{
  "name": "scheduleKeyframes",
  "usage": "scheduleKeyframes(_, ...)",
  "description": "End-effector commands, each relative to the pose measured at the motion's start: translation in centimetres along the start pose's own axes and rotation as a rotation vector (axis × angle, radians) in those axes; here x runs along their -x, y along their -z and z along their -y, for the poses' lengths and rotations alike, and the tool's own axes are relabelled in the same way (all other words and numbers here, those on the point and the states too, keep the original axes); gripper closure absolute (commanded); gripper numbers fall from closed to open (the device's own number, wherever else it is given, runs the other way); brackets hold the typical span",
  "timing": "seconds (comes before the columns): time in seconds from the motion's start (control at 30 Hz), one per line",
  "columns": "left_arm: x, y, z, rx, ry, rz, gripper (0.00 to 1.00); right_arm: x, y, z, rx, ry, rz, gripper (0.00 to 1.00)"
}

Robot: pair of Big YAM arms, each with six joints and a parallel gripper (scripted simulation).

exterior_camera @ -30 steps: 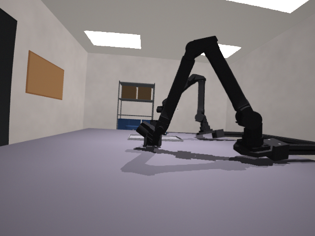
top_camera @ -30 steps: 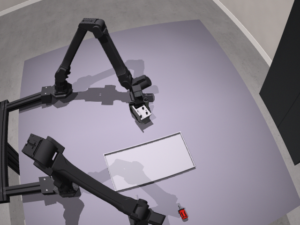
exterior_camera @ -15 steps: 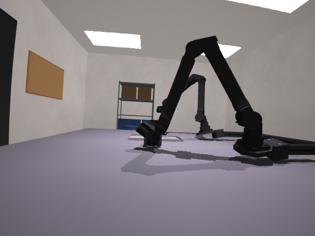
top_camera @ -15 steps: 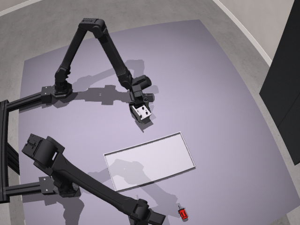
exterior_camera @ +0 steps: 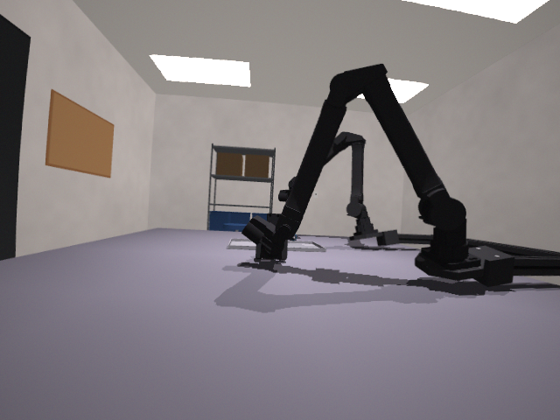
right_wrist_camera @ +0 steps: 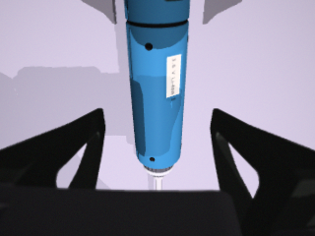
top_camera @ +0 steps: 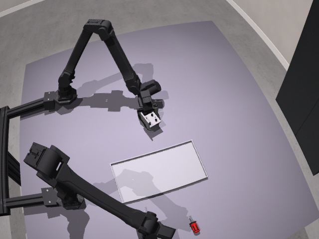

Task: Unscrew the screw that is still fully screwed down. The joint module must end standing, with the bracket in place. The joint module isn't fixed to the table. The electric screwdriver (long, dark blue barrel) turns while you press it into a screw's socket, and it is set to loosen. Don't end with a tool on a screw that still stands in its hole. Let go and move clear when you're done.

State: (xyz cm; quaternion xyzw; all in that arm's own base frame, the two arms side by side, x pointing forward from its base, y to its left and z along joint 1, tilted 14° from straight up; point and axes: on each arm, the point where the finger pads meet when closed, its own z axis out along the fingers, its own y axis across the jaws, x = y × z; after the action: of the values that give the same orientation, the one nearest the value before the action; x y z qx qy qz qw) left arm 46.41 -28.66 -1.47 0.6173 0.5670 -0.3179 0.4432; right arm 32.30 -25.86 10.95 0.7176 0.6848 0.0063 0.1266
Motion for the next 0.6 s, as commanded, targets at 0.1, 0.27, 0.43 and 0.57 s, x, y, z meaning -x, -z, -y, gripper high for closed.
scheduleKeyframes(0.1, -0.3, -0.1, -1.3, 0.018, -0.017, 0.004, 0.41, -0.2, -1.9, -0.3, -0.005, 0.003, -0.008, 0.35)
scheduleKeyframes(0.27, -0.3, -0.1, -1.3, 0.018, -0.017, 0.004, 0.41, 0.4, -1.5, -1.1, 0.012, 0.003, 0.004, 0.35)
scheduleKeyframes(0.43, -0.3, -0.1, -1.3, 0.018, -0.017, 0.004, 0.41, -0.1, -2.8, -0.2, -0.005, 0.003, -0.007, 0.35)
scheduleKeyframes(0.57, -0.3, -0.1, -1.3, 0.018, -0.017, 0.004, 0.41, 0.1, -3.3, -0.3, -0.001, 0.003, -0.005, 0.35)
